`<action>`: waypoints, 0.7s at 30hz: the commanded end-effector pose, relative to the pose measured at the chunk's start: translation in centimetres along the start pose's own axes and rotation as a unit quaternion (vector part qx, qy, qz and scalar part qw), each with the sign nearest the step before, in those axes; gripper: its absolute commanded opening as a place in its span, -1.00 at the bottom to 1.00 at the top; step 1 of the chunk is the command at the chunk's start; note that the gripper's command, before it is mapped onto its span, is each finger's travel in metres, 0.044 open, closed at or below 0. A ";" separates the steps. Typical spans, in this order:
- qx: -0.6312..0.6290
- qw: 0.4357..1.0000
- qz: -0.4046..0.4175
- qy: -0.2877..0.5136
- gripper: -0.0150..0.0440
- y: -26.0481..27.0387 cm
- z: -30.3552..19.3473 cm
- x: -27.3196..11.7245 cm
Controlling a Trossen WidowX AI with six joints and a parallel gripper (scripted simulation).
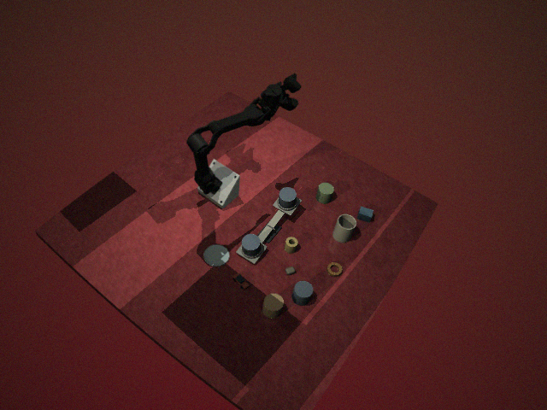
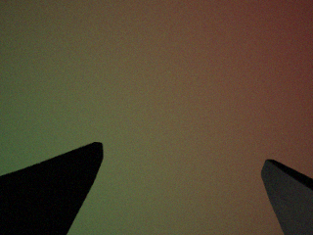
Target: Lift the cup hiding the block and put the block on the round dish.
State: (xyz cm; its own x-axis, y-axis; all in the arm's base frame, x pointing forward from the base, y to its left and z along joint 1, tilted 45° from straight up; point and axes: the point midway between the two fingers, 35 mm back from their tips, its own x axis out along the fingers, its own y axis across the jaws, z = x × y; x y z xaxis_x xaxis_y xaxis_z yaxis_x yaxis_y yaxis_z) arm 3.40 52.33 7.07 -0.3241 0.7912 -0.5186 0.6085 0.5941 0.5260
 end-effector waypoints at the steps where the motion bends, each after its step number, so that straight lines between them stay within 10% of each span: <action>1: -0.018 0.998 -0.002 -0.052 1.00 -0.3 1.5 -1.1; 21: -0.125 0.948 -0.074 -0.281 1.00 -2.7 7.5 -8.1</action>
State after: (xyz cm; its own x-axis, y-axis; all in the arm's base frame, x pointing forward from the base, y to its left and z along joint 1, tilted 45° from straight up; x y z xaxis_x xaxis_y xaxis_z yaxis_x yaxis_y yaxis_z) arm 8.94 44.88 4.94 0.0330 0.5881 -0.8081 0.4113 0.7289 0.5473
